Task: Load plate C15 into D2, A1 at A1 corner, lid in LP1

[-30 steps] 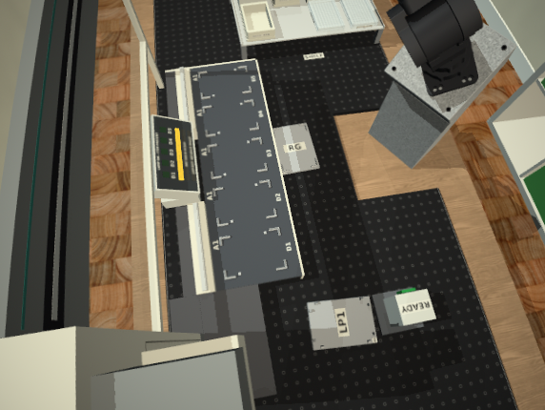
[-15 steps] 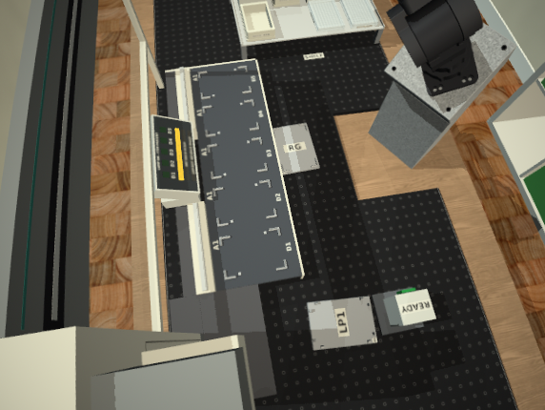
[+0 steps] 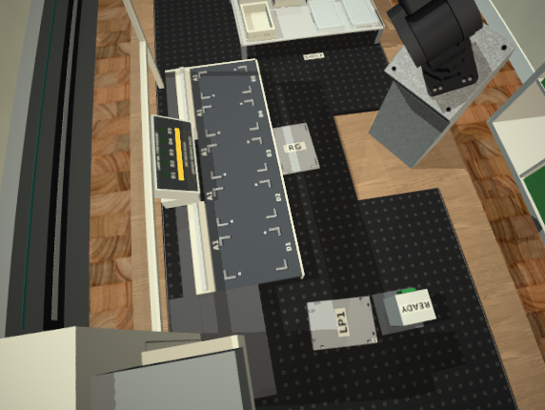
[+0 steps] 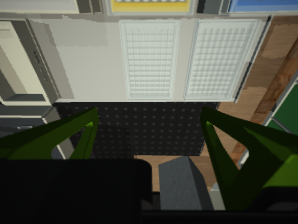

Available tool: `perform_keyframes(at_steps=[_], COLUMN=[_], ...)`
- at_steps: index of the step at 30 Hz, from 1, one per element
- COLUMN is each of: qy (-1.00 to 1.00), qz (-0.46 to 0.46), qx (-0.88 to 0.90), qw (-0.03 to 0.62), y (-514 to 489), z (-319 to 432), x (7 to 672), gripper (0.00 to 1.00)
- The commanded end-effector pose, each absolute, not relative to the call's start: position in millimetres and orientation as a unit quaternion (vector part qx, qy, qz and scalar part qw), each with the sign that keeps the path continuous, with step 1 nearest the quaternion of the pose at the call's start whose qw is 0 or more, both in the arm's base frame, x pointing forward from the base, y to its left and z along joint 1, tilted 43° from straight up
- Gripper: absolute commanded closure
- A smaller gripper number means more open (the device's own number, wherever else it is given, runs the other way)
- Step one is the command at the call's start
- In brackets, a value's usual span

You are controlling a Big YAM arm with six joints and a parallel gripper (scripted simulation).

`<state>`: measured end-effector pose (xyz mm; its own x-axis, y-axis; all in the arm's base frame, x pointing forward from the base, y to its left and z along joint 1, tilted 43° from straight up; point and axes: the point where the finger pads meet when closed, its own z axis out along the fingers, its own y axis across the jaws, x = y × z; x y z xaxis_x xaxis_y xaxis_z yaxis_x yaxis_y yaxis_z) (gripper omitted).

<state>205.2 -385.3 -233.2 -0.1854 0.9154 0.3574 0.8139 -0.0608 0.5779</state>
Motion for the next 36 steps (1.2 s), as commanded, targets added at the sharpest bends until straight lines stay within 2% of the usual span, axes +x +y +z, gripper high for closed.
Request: perform_keyframes(at_steps=[1, 22, 36], qy=[0.68, 0.68, 0.681], qz=[0.347, 0.347, 0.357], qx=[0.639, 0.639, 0.635], qw=[0.091, 0.091, 0.073], y=[-410.7, -410.7, -378.8], z=[-221.1, -221.1, -250.2], x=[194.9, 194.9, 218.4], gripper=[0.0, 0.0, 0.0])
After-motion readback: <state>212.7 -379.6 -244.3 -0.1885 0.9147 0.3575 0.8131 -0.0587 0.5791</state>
